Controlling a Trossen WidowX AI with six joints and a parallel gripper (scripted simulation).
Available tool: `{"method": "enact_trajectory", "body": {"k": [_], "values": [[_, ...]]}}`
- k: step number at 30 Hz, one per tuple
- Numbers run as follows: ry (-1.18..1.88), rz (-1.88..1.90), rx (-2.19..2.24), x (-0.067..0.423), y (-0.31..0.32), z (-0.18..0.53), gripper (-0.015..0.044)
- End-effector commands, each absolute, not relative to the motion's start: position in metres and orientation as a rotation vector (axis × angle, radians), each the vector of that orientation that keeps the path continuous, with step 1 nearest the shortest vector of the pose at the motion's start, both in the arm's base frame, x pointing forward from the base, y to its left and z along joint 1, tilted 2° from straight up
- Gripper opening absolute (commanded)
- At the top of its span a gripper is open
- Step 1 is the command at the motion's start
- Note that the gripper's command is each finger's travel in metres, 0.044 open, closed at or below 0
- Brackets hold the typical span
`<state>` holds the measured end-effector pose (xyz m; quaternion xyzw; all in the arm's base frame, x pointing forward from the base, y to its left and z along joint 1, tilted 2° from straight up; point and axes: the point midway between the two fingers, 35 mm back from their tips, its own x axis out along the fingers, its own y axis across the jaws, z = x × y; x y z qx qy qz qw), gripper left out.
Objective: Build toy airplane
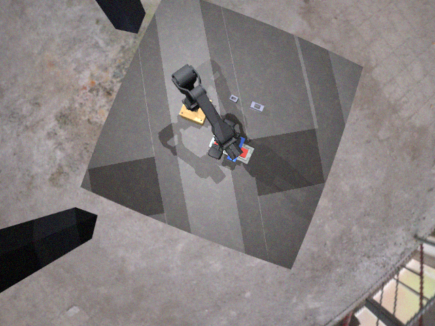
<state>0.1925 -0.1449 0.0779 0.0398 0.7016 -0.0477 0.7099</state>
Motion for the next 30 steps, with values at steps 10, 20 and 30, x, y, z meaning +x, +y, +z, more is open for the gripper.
{"method": "enact_trajectory", "body": {"k": [10,20,30], "values": [[1.532,-0.123,0.070,0.1961,-0.1466,0.1255,0.0260],[1.532,-0.123,0.070,0.1969,-0.1460,0.1256,0.0260],[1.532,-0.123,0.071,0.1978,-0.1457,0.1256,0.0260]]}}
